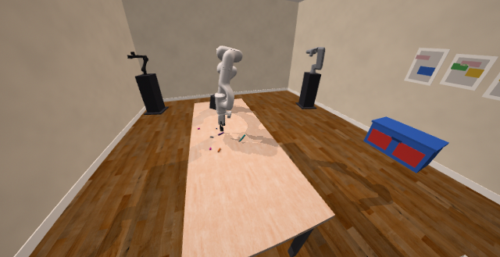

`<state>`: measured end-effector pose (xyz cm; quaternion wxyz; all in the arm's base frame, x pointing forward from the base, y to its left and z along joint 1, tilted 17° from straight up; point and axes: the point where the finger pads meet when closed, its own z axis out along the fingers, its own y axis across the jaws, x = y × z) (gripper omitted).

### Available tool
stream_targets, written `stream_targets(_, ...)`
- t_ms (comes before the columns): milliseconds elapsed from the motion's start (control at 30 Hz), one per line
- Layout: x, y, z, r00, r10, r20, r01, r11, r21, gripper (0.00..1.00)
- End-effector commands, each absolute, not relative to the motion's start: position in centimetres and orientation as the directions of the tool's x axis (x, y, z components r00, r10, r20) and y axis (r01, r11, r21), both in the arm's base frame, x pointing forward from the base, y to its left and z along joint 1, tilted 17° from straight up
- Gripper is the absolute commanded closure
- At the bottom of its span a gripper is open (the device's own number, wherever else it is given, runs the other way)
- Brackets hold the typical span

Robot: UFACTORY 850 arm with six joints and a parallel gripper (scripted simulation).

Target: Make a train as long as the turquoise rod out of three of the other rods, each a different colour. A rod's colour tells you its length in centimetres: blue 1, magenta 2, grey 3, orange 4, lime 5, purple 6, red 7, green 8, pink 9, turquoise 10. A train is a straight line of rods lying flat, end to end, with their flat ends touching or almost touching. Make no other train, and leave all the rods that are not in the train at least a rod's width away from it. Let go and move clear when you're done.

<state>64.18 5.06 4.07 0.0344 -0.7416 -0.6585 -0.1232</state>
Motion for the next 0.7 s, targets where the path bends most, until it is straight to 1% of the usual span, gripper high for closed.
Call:
stream_targets(0,63.3,4.3,3.9,-0.037,0.968,0.246,0.985,-0.006,0.174,0.00)
stream_targets(33,63.0,4.0,3.8,-0.082,0.968,0.239,0.982,0.038,0.186,0.00)
stream_targets(467,60.5,2.1,3.1,-0.385,0.907,0.169,0.907,0.338,0.253,0.00)
stream_targets(533,60.5,2.1,3.1,-0.385,0.907,0.169,0.907,0.338,0.253,0.00)
stream_targets(600,59.7,1.5,2.9,-0.468,0.872,0.143,0.867,0.421,0.267,0.00)
stream_targets(667,59.4,1.3,2.8,-0.503,0.854,0.131,0.847,0.456,0.273,0.00)
